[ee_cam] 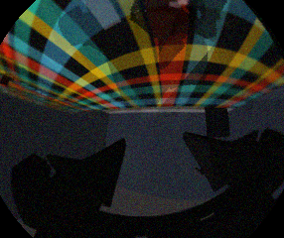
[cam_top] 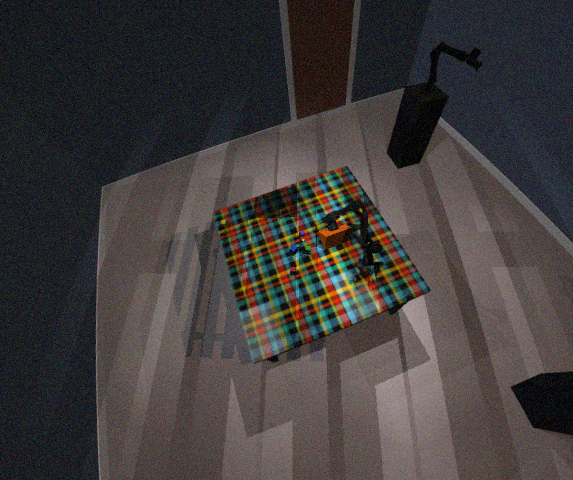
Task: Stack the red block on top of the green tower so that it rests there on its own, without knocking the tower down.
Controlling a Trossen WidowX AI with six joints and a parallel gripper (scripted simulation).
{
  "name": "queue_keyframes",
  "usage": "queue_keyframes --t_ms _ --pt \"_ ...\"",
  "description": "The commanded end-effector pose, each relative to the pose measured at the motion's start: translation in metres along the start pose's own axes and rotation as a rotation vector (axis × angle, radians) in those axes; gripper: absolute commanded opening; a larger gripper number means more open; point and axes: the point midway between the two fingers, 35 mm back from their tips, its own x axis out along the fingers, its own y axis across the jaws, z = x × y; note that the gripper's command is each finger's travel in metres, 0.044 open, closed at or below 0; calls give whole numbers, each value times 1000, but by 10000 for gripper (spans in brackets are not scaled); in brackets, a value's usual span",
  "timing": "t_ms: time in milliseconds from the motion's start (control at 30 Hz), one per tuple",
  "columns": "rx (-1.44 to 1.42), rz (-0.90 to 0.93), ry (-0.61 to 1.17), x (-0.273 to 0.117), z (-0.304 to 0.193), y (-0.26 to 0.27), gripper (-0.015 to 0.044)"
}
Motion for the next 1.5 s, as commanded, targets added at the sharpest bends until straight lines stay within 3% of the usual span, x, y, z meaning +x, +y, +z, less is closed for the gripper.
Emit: queue_keyframes --t_ms 0,133,833,1467 --pt "5 1 -1 0 0 1 426" --pt "136 26 -20 5 -7 14 440" --pt "1480 390 -102 37 -40 167 440" --pt "2589 904 94 24 -12 317 440"
